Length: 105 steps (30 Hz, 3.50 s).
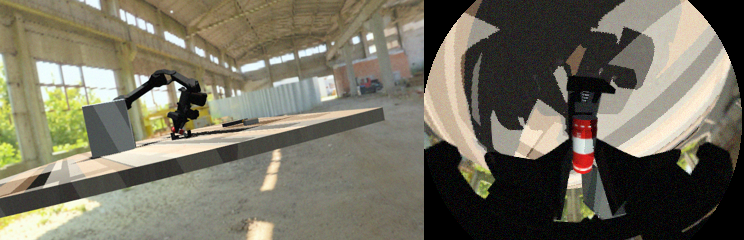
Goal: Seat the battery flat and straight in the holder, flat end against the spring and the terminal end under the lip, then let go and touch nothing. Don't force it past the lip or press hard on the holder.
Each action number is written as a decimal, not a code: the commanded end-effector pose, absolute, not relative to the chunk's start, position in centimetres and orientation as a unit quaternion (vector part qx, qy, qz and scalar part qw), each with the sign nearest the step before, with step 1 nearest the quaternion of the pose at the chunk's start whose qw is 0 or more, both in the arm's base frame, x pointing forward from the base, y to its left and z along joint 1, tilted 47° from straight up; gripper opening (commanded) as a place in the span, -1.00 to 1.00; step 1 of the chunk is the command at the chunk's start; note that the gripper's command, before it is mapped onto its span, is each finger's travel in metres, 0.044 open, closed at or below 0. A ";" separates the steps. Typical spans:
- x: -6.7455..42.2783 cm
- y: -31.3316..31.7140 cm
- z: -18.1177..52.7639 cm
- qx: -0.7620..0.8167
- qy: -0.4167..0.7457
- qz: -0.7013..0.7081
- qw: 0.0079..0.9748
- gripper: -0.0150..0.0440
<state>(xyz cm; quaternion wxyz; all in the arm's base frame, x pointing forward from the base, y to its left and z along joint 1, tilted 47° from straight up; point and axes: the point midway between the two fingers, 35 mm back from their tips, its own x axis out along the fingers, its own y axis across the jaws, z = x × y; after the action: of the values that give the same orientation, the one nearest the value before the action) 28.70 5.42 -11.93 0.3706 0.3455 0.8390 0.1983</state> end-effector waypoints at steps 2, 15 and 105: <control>28.7 5.6 -12.3 0.340 0.845 0.205 0.359 -0.20; 28.8 5.7 -12.5 0.337 0.851 0.214 0.341 -0.20; 30.4 5.7 -14.2 0.338 0.823 0.169 0.425 -0.20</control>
<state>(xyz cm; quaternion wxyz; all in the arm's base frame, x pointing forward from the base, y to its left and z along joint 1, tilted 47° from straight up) 30.20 5.69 -13.71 0.4108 0.3400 0.8284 0.1715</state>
